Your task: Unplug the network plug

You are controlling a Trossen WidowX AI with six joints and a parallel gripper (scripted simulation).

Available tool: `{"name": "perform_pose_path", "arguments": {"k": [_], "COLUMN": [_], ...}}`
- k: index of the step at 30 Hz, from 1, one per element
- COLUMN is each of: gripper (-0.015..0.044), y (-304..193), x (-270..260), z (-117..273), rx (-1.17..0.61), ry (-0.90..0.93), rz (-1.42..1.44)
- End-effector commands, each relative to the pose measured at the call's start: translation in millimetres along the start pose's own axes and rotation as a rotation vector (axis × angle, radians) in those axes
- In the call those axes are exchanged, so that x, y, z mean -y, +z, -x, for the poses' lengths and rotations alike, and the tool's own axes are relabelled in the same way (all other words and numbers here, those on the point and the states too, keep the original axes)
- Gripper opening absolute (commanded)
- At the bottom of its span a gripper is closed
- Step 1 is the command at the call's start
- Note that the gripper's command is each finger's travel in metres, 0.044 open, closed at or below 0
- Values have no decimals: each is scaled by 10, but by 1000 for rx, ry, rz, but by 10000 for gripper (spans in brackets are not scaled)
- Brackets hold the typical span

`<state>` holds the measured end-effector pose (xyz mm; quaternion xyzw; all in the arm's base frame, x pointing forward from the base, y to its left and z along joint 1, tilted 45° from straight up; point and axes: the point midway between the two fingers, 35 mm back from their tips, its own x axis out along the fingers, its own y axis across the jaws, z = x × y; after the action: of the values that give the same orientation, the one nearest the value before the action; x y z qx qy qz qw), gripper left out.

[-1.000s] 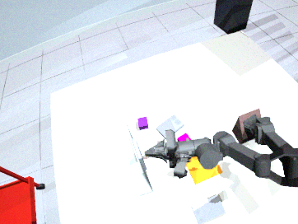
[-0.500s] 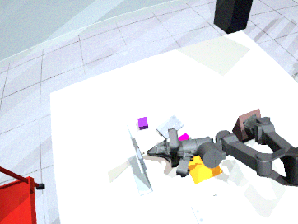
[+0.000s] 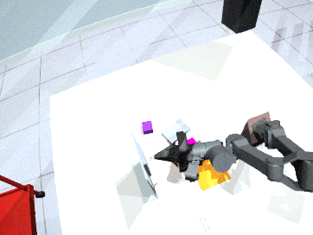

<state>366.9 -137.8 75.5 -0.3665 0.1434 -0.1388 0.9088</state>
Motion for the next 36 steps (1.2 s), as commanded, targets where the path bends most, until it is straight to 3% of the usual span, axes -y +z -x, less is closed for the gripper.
{"name": "perform_pose_path", "arguments": {"k": [1, 36], "gripper": [0, 0], "y": [-8, -83], "x": [-6, -8], "z": [36, 229], "rx": [3, 3], "ry": [3, 4], "rz": [0, 0]}}
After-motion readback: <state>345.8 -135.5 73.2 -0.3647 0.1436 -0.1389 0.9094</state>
